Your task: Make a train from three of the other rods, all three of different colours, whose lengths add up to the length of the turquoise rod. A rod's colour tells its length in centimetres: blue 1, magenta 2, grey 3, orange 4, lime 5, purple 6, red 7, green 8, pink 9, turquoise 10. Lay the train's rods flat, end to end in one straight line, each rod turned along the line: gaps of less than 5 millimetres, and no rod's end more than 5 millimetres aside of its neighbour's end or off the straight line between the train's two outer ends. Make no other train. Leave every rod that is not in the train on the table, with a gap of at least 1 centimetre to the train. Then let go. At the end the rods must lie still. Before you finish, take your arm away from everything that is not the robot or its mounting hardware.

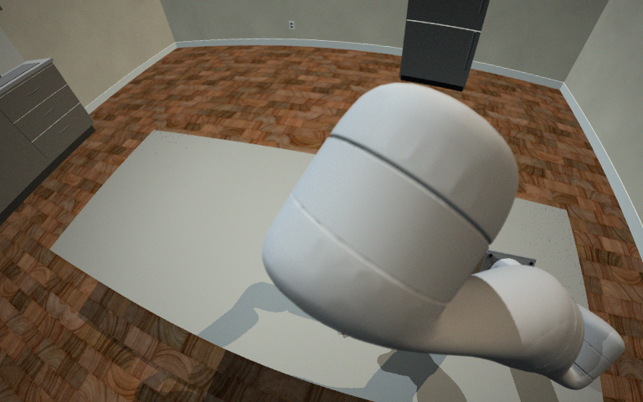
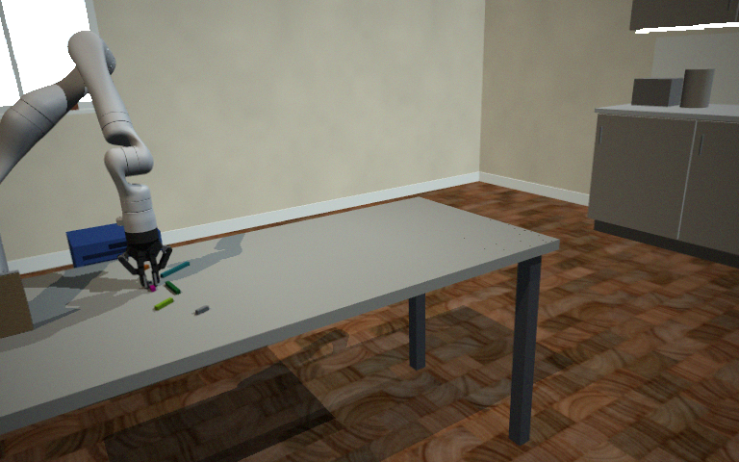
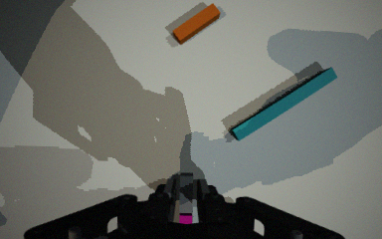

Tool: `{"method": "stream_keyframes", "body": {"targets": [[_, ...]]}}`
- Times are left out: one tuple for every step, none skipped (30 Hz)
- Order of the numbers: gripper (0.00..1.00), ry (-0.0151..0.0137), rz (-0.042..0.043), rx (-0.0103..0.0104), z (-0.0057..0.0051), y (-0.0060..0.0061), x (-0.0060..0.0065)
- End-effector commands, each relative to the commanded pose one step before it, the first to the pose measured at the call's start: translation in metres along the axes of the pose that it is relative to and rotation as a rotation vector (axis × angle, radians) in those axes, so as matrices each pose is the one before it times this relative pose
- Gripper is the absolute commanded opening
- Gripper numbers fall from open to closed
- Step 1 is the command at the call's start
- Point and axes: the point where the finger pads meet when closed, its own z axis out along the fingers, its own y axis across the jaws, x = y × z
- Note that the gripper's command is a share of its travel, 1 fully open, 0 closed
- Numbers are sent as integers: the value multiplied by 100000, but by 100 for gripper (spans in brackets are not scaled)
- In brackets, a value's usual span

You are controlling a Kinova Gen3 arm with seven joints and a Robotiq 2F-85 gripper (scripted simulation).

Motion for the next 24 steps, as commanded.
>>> {"method": "stream_keyframes", "body": {"targets": [[24,-65,14,-141,-54,42,-29],[24,0,0,0,0,0,0],[24,0,0,0,0,0,0],[24,0,0,0,0,0,0],[24,0,0,0,0,0,0],[24,0,0,0,0,0,0],[24,0,0,0,0,0,0],[24,0,0,0,0,0,0],[24,0,0,0,0,0,0],[24,0,0,0,0,0,0],[24,0,0,0,0,0,0],[24,0,0,0,-3,0,0],[24,0,0,0,-21,0,0],[24,0,0,0,-53,0,0],[24,0,0,0,-95,0,0],[24,0,0,0,-146,0,0],[24,0,-1,1,-201,-1,0],[24,0,1,-1,-257,1,0],[24,0,0,0,-314,0,0],[24,0,0,0,-369,0,0],[24,0,0,0,-418,0,0],[24,0,0,0,-462,0,0],[24,0,0,0,-500,0,0],[24,0,0,0,-529,0,0]]}}
